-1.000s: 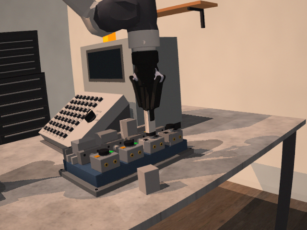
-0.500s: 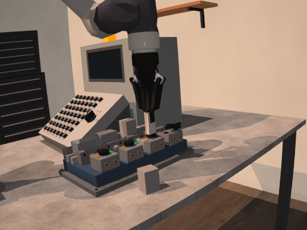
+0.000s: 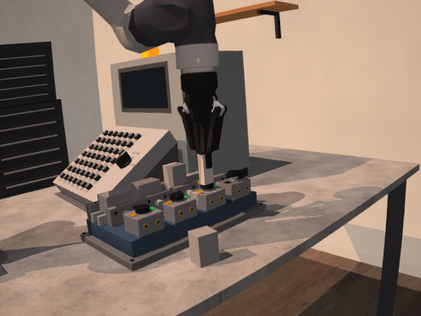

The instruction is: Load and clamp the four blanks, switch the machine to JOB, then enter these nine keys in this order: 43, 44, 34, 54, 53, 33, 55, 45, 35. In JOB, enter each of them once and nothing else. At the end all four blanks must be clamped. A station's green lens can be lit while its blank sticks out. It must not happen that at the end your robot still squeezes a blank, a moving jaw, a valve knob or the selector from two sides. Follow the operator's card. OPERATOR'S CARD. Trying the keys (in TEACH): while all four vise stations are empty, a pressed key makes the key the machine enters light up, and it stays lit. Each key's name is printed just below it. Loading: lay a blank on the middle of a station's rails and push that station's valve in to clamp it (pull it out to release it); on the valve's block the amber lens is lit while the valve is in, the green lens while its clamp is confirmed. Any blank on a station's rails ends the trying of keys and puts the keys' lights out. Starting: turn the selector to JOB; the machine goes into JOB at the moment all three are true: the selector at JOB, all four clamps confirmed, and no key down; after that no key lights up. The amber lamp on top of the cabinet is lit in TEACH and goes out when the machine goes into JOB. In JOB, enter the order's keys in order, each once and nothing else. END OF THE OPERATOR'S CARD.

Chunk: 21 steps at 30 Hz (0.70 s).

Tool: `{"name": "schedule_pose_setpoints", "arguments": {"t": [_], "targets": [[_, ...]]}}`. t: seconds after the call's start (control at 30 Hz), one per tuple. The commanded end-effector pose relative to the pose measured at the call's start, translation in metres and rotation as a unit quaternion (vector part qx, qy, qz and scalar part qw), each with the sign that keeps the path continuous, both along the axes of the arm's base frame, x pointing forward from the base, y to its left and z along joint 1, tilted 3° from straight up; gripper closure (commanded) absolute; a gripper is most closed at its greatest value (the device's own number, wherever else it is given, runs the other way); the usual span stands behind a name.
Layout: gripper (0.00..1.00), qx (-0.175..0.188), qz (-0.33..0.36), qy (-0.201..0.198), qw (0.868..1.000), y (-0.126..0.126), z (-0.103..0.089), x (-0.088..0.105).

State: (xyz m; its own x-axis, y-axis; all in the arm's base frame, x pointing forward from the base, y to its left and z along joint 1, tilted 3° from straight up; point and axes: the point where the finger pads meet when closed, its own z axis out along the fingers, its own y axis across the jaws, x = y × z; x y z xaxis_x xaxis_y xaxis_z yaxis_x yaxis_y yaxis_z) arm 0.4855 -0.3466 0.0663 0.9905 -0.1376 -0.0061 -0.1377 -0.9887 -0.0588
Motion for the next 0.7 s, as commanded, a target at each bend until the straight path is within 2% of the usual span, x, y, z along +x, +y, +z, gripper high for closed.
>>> {"name": "schedule_pose_setpoints", "arguments": {"t": [0.0, 0.67], "targets": [[1.00, 0.000, -0.003, -0.001, 1.000, 0.0000, -0.0035, 0.0000], [1.00, 0.000, -0.003, -0.001, 1.000, -0.0004, 0.0032, 0.0000]]}}
